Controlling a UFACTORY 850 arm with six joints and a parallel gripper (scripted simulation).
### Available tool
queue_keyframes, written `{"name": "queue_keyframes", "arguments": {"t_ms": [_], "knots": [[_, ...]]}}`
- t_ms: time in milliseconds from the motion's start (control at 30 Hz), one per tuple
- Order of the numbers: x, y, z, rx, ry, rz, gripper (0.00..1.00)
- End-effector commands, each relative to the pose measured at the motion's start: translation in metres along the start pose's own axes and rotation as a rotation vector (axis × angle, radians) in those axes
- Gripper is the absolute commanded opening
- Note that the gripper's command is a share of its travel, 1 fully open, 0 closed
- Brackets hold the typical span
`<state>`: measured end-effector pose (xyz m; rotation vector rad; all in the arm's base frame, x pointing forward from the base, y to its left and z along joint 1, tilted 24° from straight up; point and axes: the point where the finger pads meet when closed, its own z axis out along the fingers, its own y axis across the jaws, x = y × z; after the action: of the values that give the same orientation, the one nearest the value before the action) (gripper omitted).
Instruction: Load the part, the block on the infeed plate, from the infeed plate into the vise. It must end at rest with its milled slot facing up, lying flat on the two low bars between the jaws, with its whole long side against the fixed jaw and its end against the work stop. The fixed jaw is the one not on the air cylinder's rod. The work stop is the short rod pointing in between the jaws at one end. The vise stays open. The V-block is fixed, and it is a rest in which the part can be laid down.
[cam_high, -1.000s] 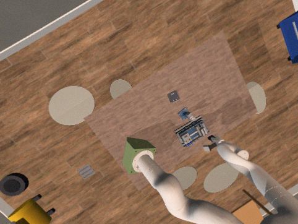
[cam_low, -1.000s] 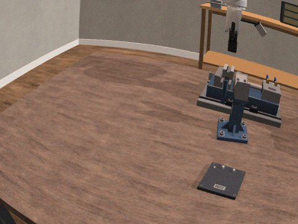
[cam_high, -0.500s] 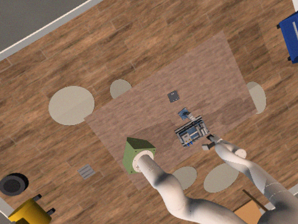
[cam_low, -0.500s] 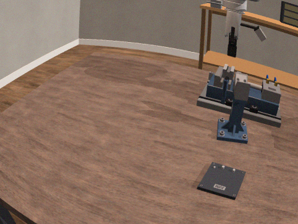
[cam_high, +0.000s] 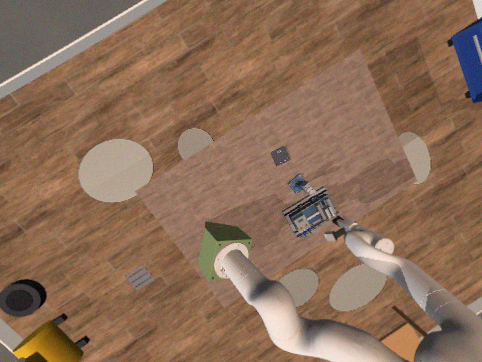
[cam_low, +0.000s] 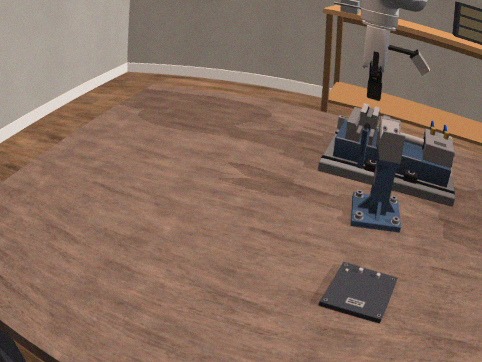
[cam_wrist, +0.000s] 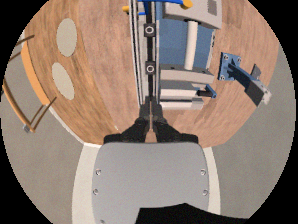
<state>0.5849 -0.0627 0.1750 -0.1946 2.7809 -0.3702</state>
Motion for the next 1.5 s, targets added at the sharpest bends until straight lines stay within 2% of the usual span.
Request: {"name": "queue_keyframes", "arguments": {"t_ms": [0,467,1467], "knots": [[-0.0009,-0.0002,0.0025,0.001,-0.002,0.000,0.00],[-0.0009,-0.0003,0.0089,0.001,-0.002,0.000,0.00],[-0.0017,-0.0004,0.0091,0.001,-0.002,0.000,0.00]]}}
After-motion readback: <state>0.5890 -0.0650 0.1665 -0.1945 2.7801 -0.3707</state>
